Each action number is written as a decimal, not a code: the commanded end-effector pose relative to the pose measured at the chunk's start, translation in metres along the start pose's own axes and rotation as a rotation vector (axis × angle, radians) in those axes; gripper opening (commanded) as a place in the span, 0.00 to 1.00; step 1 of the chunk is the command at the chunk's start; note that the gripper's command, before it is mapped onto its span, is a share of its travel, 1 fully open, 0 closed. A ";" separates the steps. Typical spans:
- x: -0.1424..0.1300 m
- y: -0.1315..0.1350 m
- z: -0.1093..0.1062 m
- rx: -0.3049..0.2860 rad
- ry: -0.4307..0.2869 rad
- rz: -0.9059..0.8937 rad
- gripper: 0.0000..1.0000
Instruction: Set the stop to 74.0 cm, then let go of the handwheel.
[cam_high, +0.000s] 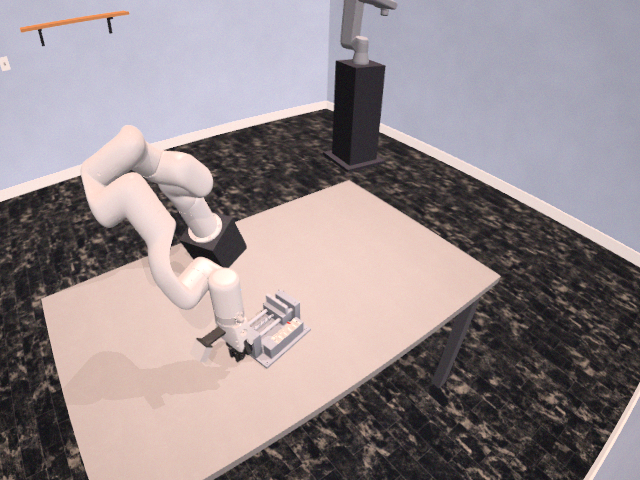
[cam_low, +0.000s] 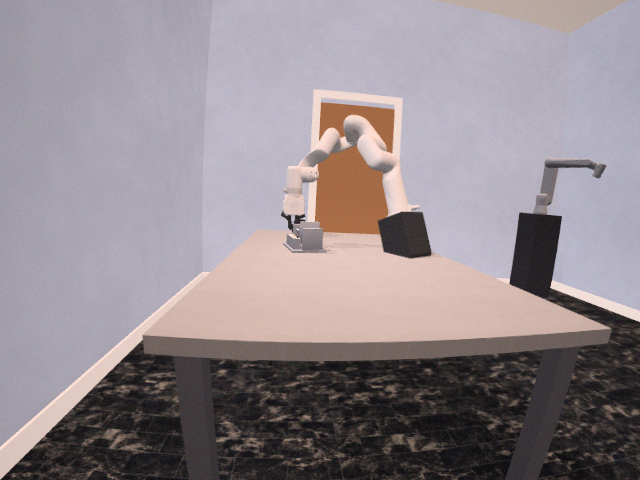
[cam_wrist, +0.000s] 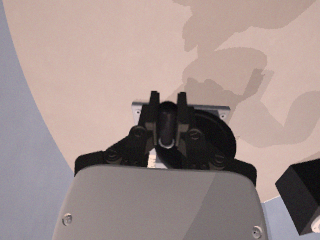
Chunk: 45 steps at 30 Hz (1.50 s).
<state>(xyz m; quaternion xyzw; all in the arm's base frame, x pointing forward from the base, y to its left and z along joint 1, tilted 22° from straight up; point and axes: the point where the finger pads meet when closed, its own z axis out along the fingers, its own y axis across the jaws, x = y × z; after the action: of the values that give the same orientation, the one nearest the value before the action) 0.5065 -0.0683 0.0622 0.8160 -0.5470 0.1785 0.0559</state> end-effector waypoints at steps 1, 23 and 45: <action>0.000 0.003 -0.007 -0.001 0.000 0.000 0.06; 0.000 0.047 -0.019 -0.001 0.000 0.000 0.06; 0.000 0.063 0.008 -0.001 0.000 0.000 0.06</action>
<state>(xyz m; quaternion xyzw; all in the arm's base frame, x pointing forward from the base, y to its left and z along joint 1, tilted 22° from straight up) 0.4497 -0.0950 0.0507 0.8161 -0.5472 0.1773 0.0562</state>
